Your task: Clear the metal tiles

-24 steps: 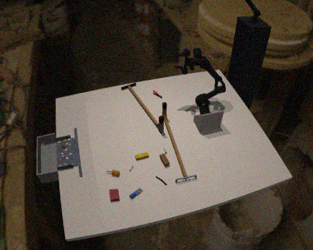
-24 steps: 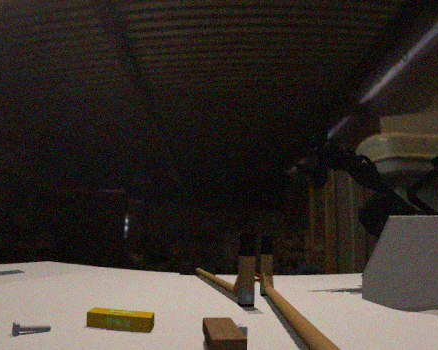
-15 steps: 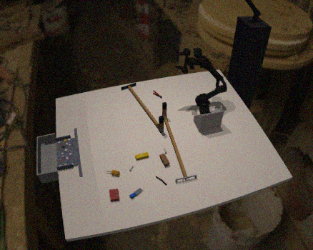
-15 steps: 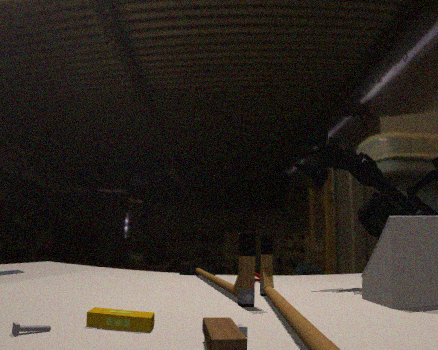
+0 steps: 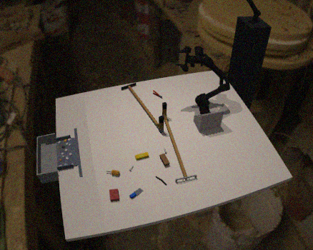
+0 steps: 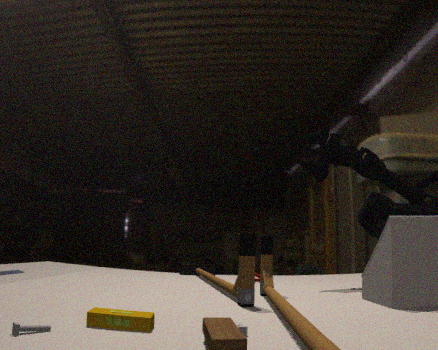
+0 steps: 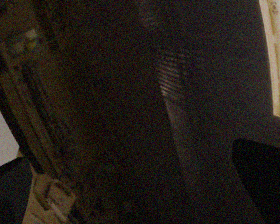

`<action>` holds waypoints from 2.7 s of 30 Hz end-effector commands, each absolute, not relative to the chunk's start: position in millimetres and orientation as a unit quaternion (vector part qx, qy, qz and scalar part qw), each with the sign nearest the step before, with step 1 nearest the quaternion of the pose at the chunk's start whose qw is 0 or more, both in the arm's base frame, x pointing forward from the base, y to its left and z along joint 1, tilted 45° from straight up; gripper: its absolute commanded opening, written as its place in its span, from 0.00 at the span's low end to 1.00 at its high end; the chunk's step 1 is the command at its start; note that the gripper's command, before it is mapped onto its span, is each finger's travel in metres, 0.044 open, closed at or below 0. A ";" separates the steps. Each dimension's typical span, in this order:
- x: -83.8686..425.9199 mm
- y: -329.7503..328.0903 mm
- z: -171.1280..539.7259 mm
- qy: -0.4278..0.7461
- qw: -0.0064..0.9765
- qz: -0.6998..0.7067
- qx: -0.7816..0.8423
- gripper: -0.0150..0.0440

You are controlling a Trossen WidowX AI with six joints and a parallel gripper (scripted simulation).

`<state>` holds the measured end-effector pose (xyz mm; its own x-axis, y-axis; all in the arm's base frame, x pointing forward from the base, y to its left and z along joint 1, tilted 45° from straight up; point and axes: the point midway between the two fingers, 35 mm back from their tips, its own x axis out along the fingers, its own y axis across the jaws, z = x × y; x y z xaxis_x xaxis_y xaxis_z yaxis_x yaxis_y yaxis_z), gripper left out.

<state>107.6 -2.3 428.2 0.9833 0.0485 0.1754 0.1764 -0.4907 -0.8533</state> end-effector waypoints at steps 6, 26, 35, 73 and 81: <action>103.7 2.4 438.6 -0.074 0.510 -0.071 -0.854 1.00; 95.4 14.3 456.8 -0.082 0.511 -0.084 -0.852 1.00; 92.7 20.9 464.0 -0.084 0.508 -0.088 -0.853 1.00; 93.3 54.3 486.4 -0.082 0.488 -0.083 -0.865 1.00; 96.3 61.5 489.3 -0.078 0.483 -0.078 -0.868 1.00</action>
<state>95.5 58.1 488.0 0.9747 0.0572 0.2159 0.2136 -0.5214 -0.8261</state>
